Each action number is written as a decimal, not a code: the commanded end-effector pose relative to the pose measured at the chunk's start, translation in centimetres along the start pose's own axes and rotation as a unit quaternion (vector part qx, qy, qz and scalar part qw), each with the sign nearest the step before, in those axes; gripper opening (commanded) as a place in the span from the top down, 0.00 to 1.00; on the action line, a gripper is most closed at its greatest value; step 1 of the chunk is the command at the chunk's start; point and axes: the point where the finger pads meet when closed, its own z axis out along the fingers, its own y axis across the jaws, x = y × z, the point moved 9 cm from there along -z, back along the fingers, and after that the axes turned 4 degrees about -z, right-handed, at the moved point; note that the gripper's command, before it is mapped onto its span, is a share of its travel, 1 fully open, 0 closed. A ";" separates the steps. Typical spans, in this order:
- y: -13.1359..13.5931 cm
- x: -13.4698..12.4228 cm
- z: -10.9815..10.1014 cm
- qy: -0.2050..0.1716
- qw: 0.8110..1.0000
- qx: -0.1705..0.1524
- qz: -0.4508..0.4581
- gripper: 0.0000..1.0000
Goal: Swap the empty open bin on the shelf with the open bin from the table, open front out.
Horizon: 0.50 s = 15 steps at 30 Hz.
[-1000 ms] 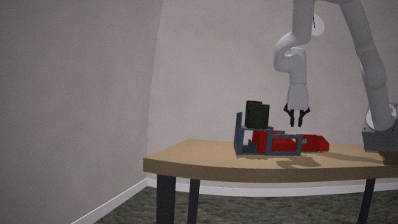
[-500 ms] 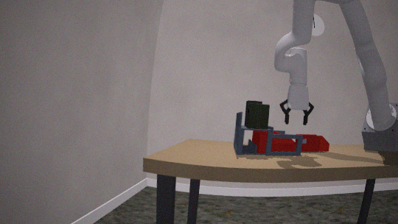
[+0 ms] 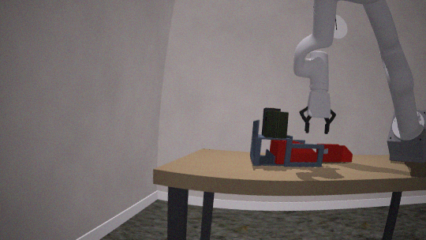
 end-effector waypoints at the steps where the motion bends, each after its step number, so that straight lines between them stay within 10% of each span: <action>1: 0.0 0.0 0.0 0.000 1.000 0.000 0.000 0.05; 15: 0.0 0.0 0.5 0.000 1.000 0.000 0.000 0.05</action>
